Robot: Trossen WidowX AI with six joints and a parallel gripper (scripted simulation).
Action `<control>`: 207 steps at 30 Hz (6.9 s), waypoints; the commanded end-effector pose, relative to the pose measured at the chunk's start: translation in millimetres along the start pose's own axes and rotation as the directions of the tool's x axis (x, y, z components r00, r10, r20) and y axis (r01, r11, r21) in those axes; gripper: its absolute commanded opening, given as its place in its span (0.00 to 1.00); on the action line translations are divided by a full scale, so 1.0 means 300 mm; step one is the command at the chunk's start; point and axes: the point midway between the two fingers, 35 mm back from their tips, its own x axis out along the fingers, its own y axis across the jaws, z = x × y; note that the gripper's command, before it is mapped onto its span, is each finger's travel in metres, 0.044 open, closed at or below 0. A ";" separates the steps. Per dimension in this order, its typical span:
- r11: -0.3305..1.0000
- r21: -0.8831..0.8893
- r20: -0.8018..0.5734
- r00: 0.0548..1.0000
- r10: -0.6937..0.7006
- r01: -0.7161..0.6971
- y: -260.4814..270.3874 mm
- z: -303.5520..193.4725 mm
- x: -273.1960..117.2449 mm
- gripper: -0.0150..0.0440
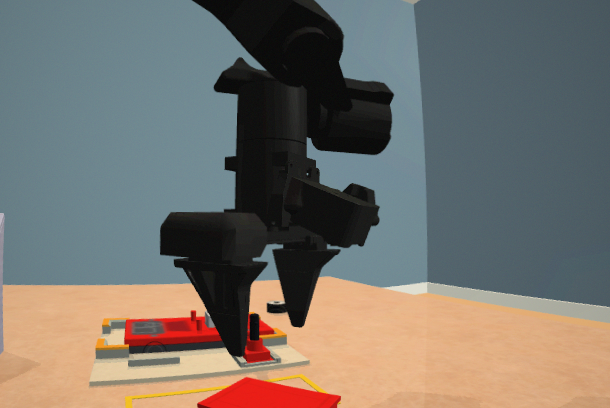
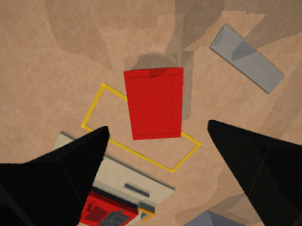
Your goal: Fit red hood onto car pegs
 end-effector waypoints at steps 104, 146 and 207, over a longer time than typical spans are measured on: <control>1.000 -0.001 0.011 1.000 -0.012 0.012 -0.004 -0.001 0.228 0.79; 1.000 -0.012 0.003 1.000 -0.005 0.005 0.007 -0.008 -0.085 0.25; 0.640 -0.769 0.007 1.000 0.005 0.002 0.628 -0.662 0.044 0.25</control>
